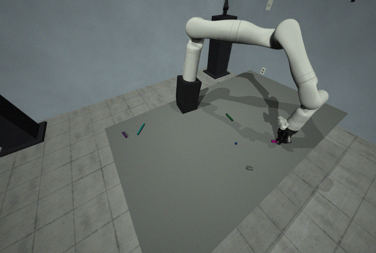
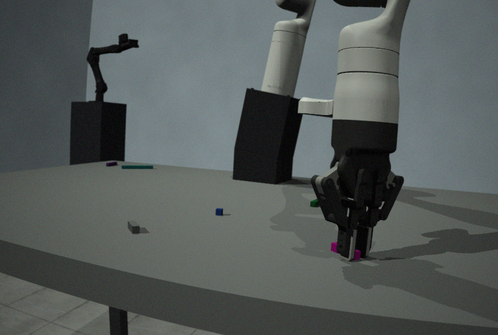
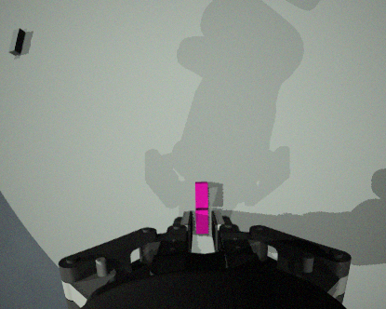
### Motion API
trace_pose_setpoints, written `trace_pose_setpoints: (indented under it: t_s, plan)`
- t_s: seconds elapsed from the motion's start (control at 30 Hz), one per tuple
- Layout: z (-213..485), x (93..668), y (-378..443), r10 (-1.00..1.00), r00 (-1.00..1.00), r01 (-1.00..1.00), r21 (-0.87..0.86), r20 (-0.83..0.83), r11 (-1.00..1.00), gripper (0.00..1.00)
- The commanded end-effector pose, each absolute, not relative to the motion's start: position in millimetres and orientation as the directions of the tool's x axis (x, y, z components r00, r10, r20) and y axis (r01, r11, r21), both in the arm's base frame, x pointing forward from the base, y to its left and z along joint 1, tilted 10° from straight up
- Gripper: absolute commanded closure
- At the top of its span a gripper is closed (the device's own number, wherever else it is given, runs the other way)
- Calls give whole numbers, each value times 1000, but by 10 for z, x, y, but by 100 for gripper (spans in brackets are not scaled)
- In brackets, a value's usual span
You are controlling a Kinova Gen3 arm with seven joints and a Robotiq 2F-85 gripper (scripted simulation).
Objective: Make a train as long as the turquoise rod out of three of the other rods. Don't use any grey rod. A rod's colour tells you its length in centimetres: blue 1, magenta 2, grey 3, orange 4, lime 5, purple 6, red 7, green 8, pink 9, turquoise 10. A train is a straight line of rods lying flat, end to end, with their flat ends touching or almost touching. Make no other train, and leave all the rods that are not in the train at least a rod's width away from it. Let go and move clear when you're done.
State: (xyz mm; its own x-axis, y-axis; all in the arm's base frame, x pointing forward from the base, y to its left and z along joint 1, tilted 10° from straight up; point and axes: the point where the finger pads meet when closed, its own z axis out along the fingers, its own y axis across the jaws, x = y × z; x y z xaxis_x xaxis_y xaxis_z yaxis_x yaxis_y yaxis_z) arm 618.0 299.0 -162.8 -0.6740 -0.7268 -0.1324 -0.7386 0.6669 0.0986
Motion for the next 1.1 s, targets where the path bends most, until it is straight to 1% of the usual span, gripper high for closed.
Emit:
trace_pose_setpoints:
  t_s: [0.0, 0.03, 0.57, 1.07]
  plan:
    - [-1613, 6191, 2993, -727, -674, -739, 98, -135, 667, 80]
    - [-1613, 6191, 2993, -727, -674, -739, 98, -135, 667, 76]
    - [-1565, 6190, 2985, -727, -674, -739, 98, -135, 667, 76]
    - [-972, 6178, 2885, -727, -674, -739, 98, -135, 667, 76]
